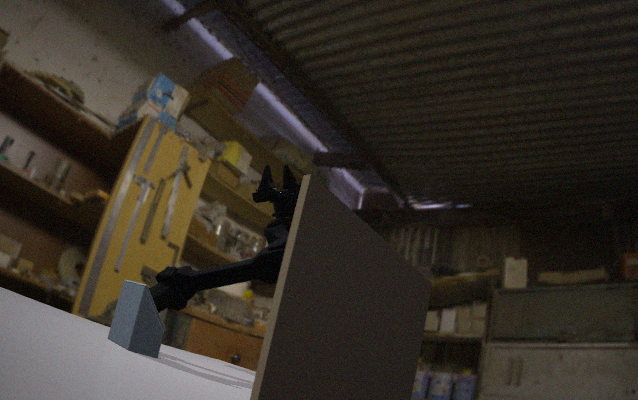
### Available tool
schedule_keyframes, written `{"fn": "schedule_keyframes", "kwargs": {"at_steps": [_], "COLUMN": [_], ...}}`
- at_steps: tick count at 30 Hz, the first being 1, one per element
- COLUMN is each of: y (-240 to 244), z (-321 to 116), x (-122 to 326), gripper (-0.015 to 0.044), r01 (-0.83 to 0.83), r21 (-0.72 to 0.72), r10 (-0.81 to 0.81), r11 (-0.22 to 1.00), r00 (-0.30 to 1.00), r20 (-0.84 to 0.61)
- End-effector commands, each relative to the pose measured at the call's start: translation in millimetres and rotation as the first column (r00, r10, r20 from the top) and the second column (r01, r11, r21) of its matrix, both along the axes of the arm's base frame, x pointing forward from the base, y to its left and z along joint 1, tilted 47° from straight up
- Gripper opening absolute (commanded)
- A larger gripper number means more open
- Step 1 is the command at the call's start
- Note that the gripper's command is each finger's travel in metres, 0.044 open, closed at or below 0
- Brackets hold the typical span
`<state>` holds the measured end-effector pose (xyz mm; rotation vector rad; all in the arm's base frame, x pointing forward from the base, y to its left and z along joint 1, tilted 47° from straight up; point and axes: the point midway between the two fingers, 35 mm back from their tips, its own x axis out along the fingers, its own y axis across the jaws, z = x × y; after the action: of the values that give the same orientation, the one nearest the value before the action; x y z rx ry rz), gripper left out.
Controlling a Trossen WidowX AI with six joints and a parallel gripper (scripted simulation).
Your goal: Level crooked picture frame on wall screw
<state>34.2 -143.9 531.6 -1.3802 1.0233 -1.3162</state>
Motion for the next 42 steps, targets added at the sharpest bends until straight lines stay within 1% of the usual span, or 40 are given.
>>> {"fn": "schedule_keyframes", "kwargs": {"at_steps": [1, 2, 5, 7, 10, 12, 15, 18, 21, 23, 26, 28, 30, 32, 34, 37, 40, 42], "y": [0, 1, 6, 9, 12, 5, 7, 8, 10, 11, 13, 14, 16, 18, 21, 26, 34, 40], "z": [0, -1, -4, -7, -13, -13, -20, -28, -38, -46, -60, -70, -80, -92, -103, -122, -143, -157], "x": [0, 2, 8, 12, 17, 10, 17, 24, 31, 38, 48, 56, 63, 72, 80, 93, 107, 116], "gripper": [0.0374, 0.0347, 0.0269, 0.0260, 0.0260, 0.0260, 0.0260, 0.0260, 0.0260, 0.0260, 0.0260, 0.0260, 0.0260, 0.0260, 0.0260, 0.0260, 0.0260, 0.0260], "r01": [-0.009, -0.038, -0.192, -0.294, -0.432, -0.504, -0.589, -0.658, -0.715, -0.748, -0.782, -0.794, -0.801, -0.804, -0.805, -0.805, -0.809, -0.814], "r21": [-0.002, -0.009, -0.049, -0.081, -0.134, -0.161, -0.205, -0.251, -0.299, -0.338, -0.393, -0.427, -0.457, -0.482, -0.502, -0.523, -0.531, -0.530], "r10": [0.009, 0.038, 0.198, 0.302, 0.425, 0.475, 0.505, 0.491, 0.427, 0.342, 0.166, 0.025, -0.127, -0.279, -0.427, -0.632, -0.799, -0.882], "r11": [1.000, 0.999, 0.980, 0.952, 0.892, 0.848, 0.782, 0.710, 0.632, 0.571, 0.484, 0.433, 0.387, 0.349, 0.317, 0.279, 0.252, 0.239], "r00": [1.000, 0.998, 0.946, 0.869, 0.696, 0.591, 0.406, 0.208, -0.001, -0.158, -0.359, -0.462, -0.537, -0.580, -0.594, -0.564, -0.484, -0.410], "r20": [0.012, 0.049, 0.255, 0.393, 0.578, 0.652, 0.762, 0.846, 0.904, 0.926, 0.918, 0.886, 0.834, 0.766, 0.682, 0.531, 0.358, 0.232]}}
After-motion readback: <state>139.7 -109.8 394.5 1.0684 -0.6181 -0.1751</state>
